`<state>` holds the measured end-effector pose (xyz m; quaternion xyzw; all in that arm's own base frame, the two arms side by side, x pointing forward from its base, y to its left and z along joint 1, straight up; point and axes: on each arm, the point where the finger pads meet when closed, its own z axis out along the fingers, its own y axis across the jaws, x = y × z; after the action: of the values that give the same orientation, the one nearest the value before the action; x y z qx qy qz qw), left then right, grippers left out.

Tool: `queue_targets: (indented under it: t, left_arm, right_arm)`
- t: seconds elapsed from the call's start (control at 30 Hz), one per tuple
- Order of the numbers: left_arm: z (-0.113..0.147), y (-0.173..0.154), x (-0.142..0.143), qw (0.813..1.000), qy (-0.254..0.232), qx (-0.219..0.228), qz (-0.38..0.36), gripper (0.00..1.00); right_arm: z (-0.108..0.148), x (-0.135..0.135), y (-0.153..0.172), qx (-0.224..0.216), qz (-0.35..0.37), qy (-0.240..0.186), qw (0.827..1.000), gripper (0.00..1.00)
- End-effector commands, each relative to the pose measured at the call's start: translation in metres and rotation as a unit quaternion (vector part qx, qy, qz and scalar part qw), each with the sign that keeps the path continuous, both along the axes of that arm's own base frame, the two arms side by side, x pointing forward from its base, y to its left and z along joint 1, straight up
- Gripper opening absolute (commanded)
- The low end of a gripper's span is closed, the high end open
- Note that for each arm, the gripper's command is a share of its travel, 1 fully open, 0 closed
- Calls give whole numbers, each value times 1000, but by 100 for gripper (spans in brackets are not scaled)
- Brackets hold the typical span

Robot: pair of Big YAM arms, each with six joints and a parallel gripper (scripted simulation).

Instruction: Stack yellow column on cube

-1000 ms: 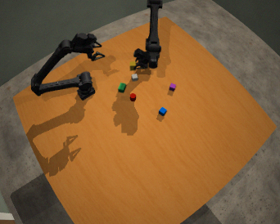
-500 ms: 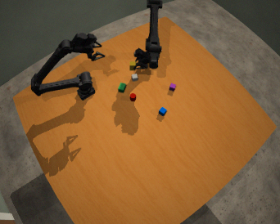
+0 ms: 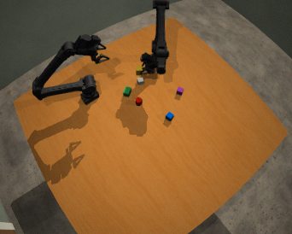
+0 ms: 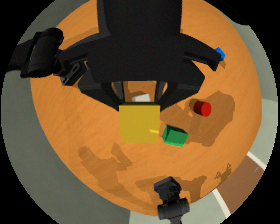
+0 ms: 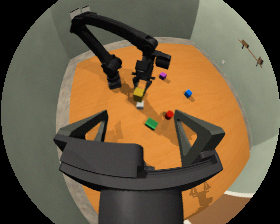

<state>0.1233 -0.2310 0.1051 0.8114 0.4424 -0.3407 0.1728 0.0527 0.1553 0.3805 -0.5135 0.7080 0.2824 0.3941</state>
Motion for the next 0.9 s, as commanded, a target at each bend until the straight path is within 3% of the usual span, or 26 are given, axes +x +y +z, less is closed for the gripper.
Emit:
queue_targets:
  t: [0.0,0.67,0.87]
  left_arm:
    - [-13,3,1,1000,-2,-3,0,35]
    - [-43,4,13,1000,-12,-9,0,35]
    - [-55,11,4,1000,-2,-3,0,35]
  right_arm:
    - [13,-2,-1,10,2,0,1000,100]
    - [13,-2,-1,10,2,0,1000,100]
    - [13,-2,-1,10,2,0,1000,100]
